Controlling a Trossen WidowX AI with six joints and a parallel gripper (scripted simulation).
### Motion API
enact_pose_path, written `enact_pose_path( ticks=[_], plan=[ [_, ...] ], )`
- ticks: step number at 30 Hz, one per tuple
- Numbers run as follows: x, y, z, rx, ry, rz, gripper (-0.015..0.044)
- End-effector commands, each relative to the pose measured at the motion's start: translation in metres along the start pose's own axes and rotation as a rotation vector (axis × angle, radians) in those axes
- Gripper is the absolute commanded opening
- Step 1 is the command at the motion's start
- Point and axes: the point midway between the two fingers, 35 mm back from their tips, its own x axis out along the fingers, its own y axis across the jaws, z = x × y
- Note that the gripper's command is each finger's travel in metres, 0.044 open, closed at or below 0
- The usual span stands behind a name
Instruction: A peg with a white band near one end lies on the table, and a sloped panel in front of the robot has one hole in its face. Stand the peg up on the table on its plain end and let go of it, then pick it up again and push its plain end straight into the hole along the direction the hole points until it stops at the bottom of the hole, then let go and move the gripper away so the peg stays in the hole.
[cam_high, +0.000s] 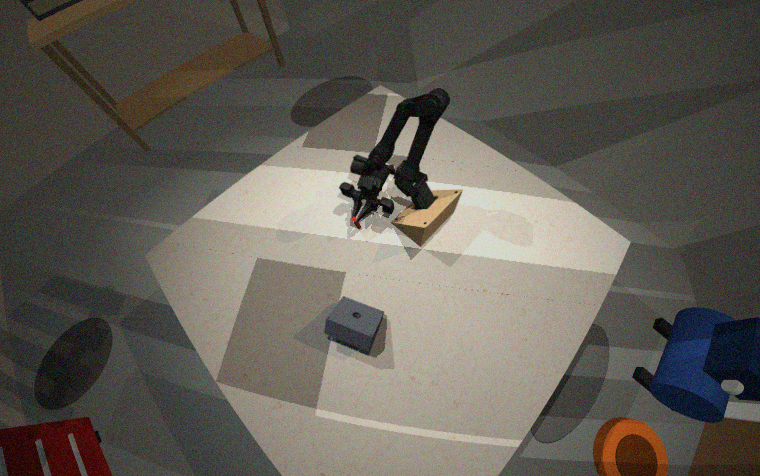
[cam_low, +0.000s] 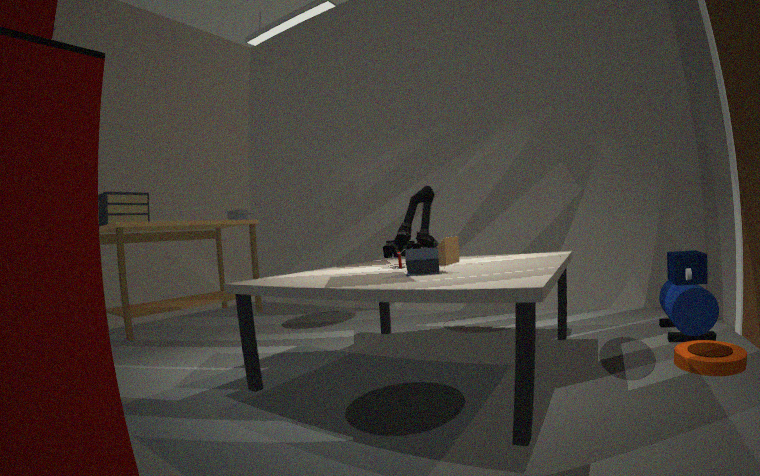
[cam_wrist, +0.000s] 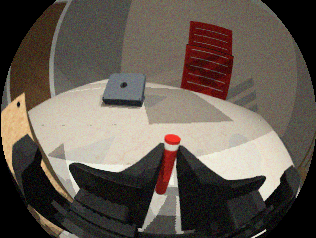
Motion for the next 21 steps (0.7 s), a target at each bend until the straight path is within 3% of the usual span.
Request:
enact_pose_path(
  ticks=[1,21],
  plan=[
    [-0.0007,0.0,-0.0006,-0.001,0.001,0.0,0.0049],
    [-0.0041,0.0008,-0.0042,-0.005,-0.024,0.002,0.0049]
  ],
)
